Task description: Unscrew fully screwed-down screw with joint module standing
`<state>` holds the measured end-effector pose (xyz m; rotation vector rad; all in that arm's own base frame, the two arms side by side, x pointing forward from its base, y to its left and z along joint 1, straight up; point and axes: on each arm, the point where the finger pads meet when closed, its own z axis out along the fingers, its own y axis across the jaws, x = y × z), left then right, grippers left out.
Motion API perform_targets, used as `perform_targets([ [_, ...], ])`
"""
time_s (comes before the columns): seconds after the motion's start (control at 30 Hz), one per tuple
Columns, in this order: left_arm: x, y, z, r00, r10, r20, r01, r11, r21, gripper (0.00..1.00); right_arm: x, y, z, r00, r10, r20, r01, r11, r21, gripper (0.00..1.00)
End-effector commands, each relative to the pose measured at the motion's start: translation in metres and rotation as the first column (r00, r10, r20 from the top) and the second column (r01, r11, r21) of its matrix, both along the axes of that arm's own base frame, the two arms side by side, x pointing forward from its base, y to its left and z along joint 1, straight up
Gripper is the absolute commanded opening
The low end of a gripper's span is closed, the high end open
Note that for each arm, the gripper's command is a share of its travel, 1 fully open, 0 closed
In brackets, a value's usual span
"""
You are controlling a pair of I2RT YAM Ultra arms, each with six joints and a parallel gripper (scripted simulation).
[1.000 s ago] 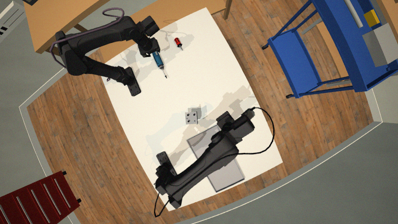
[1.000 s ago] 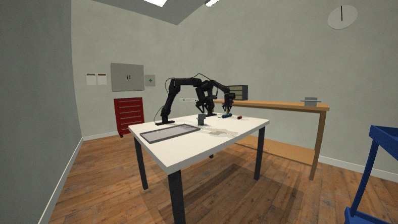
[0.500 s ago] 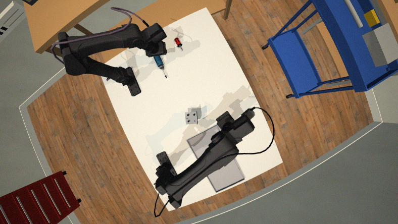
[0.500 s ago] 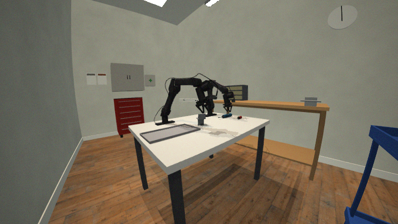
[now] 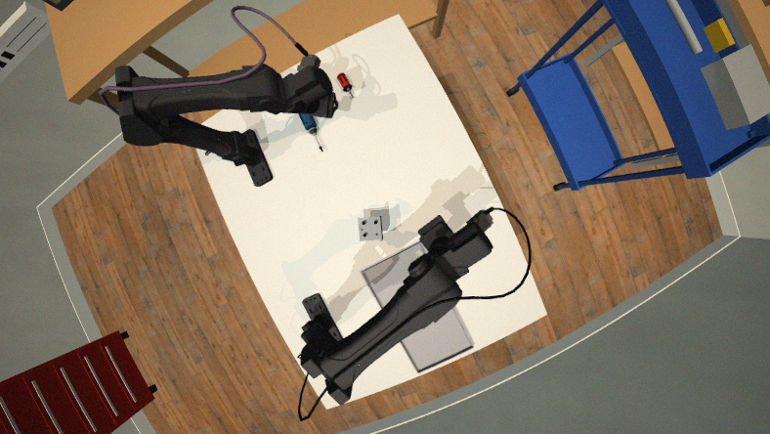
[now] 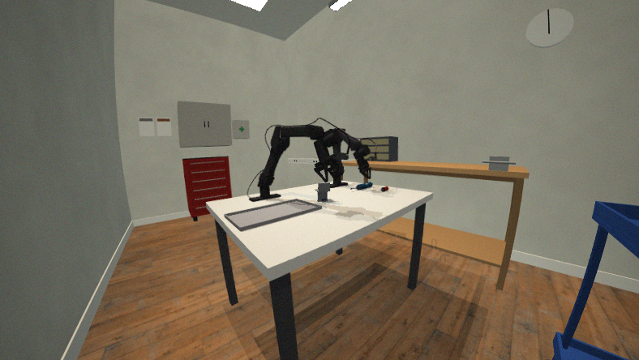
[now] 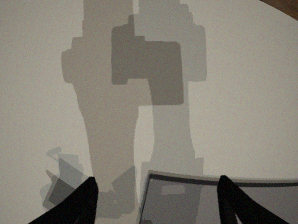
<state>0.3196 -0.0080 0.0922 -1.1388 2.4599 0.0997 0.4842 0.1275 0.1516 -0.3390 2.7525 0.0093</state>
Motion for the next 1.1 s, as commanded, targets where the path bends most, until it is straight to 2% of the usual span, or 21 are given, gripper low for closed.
perform_targets([
  [0.0,0.024,-0.011,0.028,0.99,-0.072,0.121,0.066,0.996,0.053,0.65,0.0,0.0,0.009,1.0,0.001,0.016,-0.001,1.0,0.005,0.86],
  [0.23,0.04,-0.048,0.047,0.948,-0.245,0.205,0.213,0.963,0.164,0.65,0.0,0.0,0.009,1.0,0.001,0.016,-0.001,1.0,0.005,0.86],
  [0.33,0.048,-0.065,0.043,0.926,-0.322,0.199,0.278,0.935,0.221,0.65,0.0,0.0,0.009,1.0,0.001,0.016,-0.001,1.0,0.005,0.86],
  [0.5,0.049,-0.057,0.046,0.93,-0.302,0.209,0.257,0.941,0.219,0.65,0.0,0.0,0.009,1.0,0.001,0.016,-0.001,1.0,0.005,0.86],
  [0.57,0.048,-0.077,0.061,0.898,-0.359,0.255,0.299,0.922,0.245,0.65,0.0,0.0,0.009,1.0,0.001,0.016,-0.001,1.0,0.005,0.86],
  [0.73,0.05,-0.107,0.078,0.838,-0.456,0.299,0.362,0.875,0.322,0.65,0.0,0.0,0.009,1.0,0.001,0.016,-0.001,1.0,0.005,0.86],
  [0.9,0.053,-0.139,0.081,0.775,-0.557,0.299,0.425,0.809,0.407,0.65,0.0,0.0,0.009,1.0,0.001,0.016,-0.001,1.0,0.005,0.86],
  [1.07,0.056,-0.131,0.085,0.783,-0.54,0.309,0.405,0.82,0.405,0.65,0.0,0.0,0.009,1.0,0.001,0.016,-0.001,1.0,0.005,0.86],
])
